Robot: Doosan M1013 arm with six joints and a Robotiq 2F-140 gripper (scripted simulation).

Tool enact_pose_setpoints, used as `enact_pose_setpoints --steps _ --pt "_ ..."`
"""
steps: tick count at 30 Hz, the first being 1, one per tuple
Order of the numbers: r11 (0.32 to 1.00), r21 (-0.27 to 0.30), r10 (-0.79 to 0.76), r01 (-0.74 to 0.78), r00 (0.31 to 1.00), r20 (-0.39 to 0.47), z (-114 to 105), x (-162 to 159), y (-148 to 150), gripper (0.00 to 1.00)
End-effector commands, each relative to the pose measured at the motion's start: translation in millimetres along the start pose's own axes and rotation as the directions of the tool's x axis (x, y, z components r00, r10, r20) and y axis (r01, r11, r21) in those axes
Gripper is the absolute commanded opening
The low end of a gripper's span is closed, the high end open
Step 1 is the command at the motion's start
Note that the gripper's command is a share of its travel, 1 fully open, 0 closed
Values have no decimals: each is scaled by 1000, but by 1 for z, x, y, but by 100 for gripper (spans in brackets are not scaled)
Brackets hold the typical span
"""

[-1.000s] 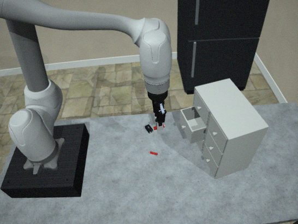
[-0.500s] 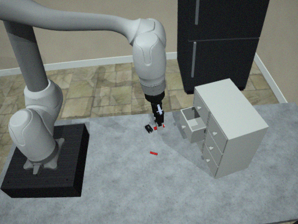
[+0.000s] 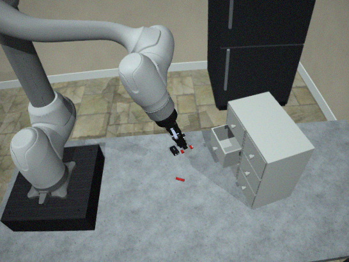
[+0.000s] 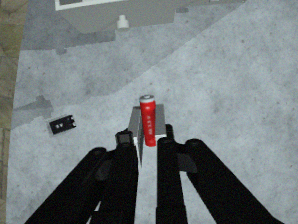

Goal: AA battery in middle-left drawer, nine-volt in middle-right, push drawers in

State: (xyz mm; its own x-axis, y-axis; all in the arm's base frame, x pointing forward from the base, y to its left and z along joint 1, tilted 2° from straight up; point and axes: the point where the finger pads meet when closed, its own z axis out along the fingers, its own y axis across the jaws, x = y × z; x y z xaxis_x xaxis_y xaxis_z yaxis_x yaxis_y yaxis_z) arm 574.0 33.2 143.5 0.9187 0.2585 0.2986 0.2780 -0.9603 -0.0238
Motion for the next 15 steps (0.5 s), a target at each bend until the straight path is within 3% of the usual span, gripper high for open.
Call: enact_pose_setpoints --steps 1,9,15 --pt "1000 8 -3 3 995 -101 1 -2 -1 6" --pt "1000 9 -1 4 964 -267 2 -6 -1 6" --pt "1000 9 -1 4 946 -325 3 -7 -1 6"
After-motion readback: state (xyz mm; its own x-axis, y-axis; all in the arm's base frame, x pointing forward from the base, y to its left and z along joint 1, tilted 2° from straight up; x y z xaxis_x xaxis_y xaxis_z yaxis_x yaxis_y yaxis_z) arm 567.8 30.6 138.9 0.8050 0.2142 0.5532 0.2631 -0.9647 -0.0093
